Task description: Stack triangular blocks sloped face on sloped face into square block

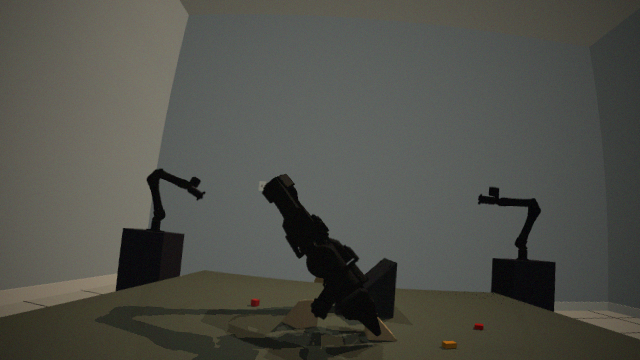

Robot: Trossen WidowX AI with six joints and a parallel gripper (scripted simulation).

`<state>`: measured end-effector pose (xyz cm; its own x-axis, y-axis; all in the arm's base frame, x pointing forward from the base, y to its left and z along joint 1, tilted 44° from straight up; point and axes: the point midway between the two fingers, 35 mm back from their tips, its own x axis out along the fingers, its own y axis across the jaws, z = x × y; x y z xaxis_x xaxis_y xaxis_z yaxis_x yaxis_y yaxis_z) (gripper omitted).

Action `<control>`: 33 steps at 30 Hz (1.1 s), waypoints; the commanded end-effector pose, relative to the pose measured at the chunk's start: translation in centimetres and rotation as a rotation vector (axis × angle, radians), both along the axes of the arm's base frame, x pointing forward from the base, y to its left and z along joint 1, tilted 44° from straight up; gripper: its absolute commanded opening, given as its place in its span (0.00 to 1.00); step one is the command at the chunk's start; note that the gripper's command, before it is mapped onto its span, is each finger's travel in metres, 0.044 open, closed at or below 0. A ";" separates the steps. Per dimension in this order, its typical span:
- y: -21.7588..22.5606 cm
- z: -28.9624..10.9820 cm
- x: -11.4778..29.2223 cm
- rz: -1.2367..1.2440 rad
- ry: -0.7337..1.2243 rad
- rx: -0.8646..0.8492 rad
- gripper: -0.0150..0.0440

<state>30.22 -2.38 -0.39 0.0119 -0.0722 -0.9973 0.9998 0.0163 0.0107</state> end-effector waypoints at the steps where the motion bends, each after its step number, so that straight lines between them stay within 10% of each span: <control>1: 0.1 -0.8 -0.4 0.006 0.009 0.007 1.00; 18: 0.1 -0.9 -0.4 0.006 0.009 0.007 0.60; 26: 0.2 -0.6 -0.3 0.000 0.008 0.002 0.25; 33: 0.6 -0.7 -0.4 0.003 0.011 -0.065 0.25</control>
<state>29.79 -2.21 -1.13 0.0013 -0.0943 -0.9955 0.9999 0.0160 -0.0002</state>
